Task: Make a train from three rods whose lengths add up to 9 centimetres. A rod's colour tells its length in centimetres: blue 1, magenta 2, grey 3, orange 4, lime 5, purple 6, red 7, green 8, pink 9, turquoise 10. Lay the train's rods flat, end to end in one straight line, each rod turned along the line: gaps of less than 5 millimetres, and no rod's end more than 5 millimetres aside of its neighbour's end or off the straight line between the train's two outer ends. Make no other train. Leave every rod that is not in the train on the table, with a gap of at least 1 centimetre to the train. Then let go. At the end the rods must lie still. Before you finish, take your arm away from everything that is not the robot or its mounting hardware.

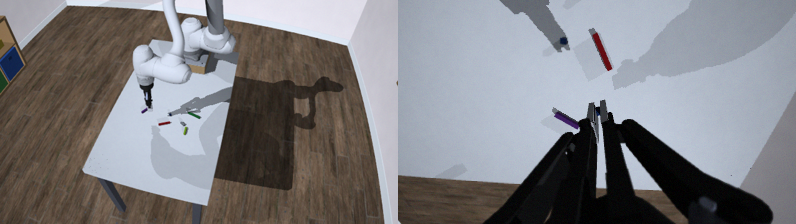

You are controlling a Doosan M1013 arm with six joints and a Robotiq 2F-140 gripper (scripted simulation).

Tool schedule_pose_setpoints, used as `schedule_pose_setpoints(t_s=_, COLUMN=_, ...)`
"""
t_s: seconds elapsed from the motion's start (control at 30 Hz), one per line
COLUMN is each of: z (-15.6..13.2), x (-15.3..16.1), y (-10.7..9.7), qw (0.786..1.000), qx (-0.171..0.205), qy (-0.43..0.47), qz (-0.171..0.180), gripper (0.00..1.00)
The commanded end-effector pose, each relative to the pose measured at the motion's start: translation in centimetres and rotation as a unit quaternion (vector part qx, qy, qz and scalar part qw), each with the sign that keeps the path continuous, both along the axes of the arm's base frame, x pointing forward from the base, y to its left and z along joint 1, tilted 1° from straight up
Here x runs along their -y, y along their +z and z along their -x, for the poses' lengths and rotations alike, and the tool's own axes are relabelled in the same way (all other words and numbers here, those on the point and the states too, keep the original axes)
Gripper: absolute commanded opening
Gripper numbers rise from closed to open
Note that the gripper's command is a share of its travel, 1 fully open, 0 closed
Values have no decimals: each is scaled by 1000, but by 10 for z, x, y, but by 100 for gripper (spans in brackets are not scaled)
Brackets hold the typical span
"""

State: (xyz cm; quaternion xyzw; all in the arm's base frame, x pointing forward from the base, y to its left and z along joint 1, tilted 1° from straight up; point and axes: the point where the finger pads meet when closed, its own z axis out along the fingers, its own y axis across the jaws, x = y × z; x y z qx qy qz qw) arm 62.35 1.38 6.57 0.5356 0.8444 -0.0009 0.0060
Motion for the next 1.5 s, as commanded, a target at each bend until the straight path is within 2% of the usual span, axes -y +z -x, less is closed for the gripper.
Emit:
schedule_pose_setpoints(t_s=0.0, z=27, x=-2, y=0, qw=996, qx=1, qy=84, qz=-2, gripper=3)
schedule_pose_setpoints(t_s=0.2, z=60, x=-4, y=-1, qw=983, qx=0, qy=182, qz=-1, gripper=3)
schedule_pose_setpoints(t_s=0.7, z=60, x=-4, y=-1, qw=983, qx=0, qy=182, qz=-1, gripper=3)
schedule_pose_setpoints(t_s=1.0, z=60, x=-4, y=-14, qw=983, qx=0, qy=182, qz=-1, gripper=3)
schedule_pose_setpoints(t_s=1.47, z=59, x=-3, y=-71, qw=983, qx=0, qy=182, qz=-1, gripper=3)
